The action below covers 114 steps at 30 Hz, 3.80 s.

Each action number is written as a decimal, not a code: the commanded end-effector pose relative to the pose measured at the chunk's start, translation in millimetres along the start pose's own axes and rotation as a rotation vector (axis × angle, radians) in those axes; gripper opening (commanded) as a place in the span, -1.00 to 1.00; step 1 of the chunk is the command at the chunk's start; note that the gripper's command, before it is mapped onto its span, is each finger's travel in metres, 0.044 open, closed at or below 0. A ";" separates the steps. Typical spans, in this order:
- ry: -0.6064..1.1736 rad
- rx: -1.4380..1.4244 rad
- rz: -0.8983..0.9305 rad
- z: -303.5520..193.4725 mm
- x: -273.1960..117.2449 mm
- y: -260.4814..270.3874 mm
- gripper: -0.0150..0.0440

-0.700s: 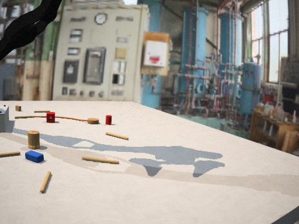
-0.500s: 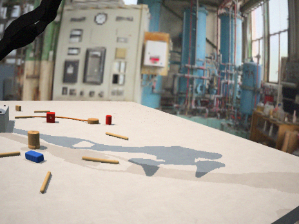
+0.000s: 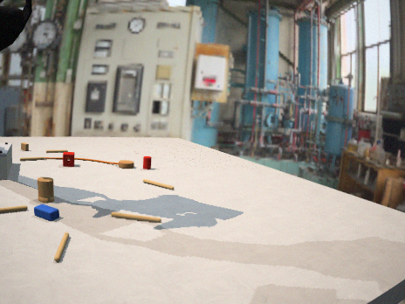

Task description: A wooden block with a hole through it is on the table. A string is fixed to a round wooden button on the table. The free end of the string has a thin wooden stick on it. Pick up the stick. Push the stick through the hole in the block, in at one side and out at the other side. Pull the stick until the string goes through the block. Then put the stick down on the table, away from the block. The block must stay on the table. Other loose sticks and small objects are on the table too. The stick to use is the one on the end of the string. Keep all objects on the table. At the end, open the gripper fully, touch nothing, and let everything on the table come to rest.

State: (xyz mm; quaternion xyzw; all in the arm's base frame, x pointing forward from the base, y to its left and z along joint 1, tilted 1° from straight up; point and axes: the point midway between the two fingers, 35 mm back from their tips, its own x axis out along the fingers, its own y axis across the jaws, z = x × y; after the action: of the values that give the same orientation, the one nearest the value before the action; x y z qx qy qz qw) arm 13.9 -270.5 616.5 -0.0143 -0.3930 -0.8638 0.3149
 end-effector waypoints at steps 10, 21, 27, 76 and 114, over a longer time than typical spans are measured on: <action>-0.417 -0.093 -0.200 160.0 14.9 -111.1 1.00; -0.756 -0.211 -0.527 266.2 -47.6 -214.7 1.00; -0.888 -0.331 -0.831 310.4 -119.0 -275.5 1.00; 0.279 0.634 -2.203 -105.5 -591.3 -410.0 1.00; 0.519 0.705 -1.872 -197.2 -556.4 -418.7 0.34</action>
State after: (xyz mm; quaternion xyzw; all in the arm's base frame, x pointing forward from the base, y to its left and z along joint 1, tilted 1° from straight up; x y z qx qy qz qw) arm 271.2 96.5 48.3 0.5771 -0.3974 -0.5753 -0.4220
